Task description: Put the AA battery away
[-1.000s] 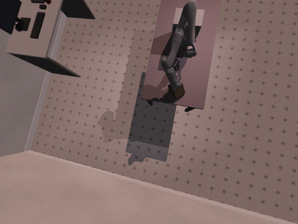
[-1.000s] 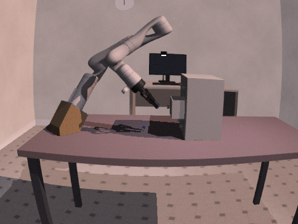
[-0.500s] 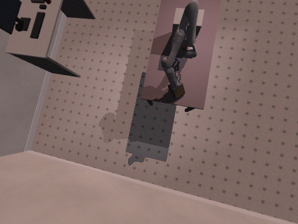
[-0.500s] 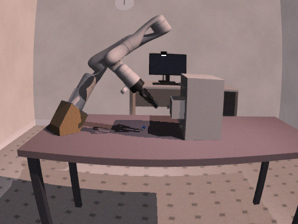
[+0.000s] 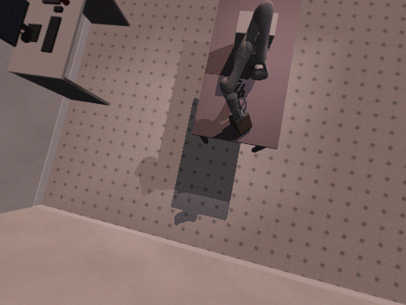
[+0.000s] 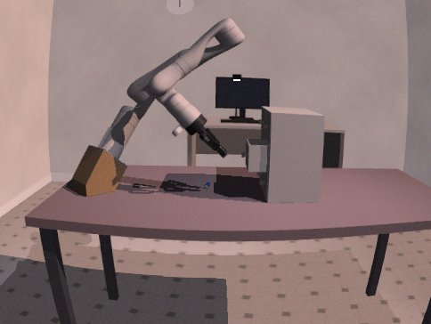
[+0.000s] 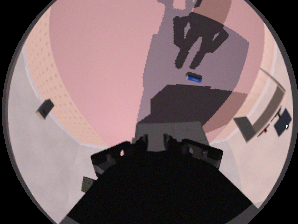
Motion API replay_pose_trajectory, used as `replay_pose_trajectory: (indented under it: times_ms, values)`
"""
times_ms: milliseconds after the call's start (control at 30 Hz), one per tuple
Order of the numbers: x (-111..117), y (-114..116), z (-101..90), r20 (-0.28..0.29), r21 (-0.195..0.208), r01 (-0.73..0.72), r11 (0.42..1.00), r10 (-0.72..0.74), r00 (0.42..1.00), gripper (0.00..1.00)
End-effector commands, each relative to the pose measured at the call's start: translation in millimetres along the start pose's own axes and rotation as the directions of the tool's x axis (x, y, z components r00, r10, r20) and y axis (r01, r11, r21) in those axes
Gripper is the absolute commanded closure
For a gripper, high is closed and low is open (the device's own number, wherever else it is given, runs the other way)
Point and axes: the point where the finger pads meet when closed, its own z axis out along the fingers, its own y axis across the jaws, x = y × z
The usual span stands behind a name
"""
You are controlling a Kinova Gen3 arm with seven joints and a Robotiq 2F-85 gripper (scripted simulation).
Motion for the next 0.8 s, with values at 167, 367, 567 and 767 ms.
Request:
replay_pose_trajectory:
  times_ms: [167, 367, 567, 767]
  values:
    - [-1, -2, -5.2, 0.011, 0.017, 0.0, 1.0, 0.0, 1.0, 0.67]
    - [-2, -1, -7.1, 0.013, 0.016, 0.005, 1.0, -0.005, 1.0, 0.67]
    - [0, -1, -10.1, 0.01, 0.017, 0.002, 1.0, -0.002, 1.0, 0.67]
    - [1, -1, -13.9, 0.011, 0.016, 0.002, 1.0, -0.002, 1.0, 0.67]
